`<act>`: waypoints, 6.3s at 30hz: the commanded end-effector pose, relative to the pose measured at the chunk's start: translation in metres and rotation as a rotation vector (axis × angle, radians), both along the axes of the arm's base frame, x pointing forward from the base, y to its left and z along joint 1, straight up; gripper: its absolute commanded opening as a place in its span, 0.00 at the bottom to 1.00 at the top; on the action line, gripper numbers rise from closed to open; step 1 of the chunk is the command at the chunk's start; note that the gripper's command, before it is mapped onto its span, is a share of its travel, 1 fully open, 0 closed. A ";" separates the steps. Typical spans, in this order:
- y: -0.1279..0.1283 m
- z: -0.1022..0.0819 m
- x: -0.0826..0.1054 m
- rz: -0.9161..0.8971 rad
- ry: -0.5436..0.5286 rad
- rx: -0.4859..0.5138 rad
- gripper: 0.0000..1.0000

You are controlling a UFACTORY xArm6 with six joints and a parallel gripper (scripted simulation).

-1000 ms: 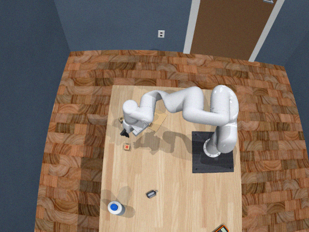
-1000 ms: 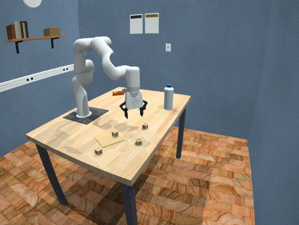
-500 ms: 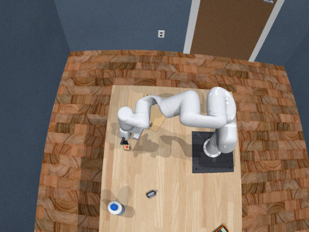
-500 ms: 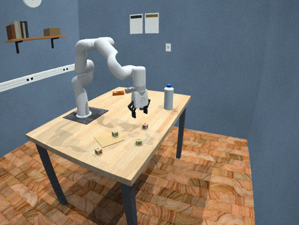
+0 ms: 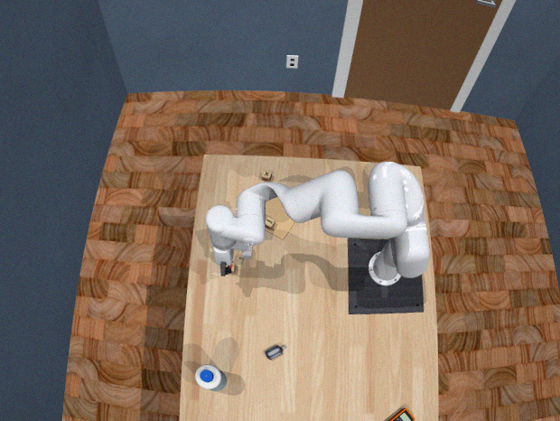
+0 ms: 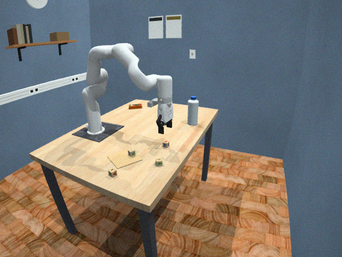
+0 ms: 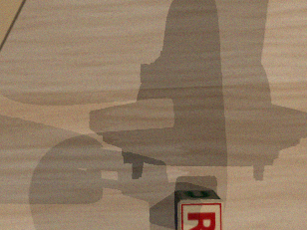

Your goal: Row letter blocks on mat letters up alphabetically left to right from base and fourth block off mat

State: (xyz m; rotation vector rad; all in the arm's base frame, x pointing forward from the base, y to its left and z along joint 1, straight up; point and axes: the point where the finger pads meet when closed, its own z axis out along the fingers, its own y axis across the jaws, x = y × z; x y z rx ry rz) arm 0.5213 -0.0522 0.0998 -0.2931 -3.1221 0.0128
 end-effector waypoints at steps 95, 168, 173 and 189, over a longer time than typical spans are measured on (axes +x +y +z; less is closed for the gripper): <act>0.002 -0.050 0.004 0.031 -0.005 0.003 0.69; 0.002 -0.085 0.004 0.031 -0.005 0.003 0.48; 0.002 -0.085 0.004 0.031 -0.005 0.003 0.48; 0.002 -0.085 0.004 0.031 -0.005 0.003 0.28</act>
